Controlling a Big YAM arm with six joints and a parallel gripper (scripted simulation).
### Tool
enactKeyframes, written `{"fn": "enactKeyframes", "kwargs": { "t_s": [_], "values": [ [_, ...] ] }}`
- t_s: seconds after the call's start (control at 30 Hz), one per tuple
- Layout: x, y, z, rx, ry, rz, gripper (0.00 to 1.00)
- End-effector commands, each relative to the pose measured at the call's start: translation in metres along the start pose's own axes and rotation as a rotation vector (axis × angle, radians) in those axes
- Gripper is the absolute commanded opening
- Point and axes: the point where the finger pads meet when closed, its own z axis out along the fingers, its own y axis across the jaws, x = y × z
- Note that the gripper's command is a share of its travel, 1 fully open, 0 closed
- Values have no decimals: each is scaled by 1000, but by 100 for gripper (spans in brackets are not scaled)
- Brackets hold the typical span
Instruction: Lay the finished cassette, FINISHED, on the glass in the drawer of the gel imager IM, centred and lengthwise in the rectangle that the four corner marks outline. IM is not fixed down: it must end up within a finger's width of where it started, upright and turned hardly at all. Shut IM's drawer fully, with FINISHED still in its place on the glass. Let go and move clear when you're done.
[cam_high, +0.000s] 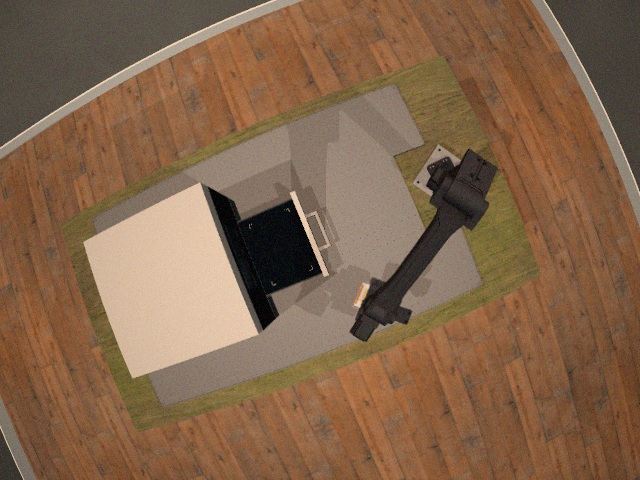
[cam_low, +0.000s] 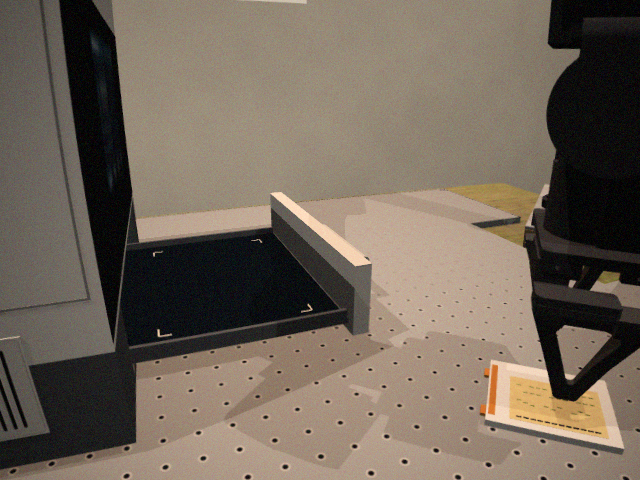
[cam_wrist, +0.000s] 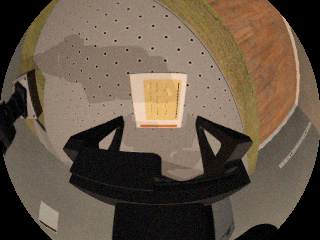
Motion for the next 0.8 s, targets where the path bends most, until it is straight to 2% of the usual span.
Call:
{"fn": "enactKeyframes", "kwargs": {
  "t_s": [0.0, 0.77],
  "values": [
    [-1, 1, 11, -3, -3, -9, 100],
    [1, 2, 39, -4, -2, -7, 100]
  ]
}}
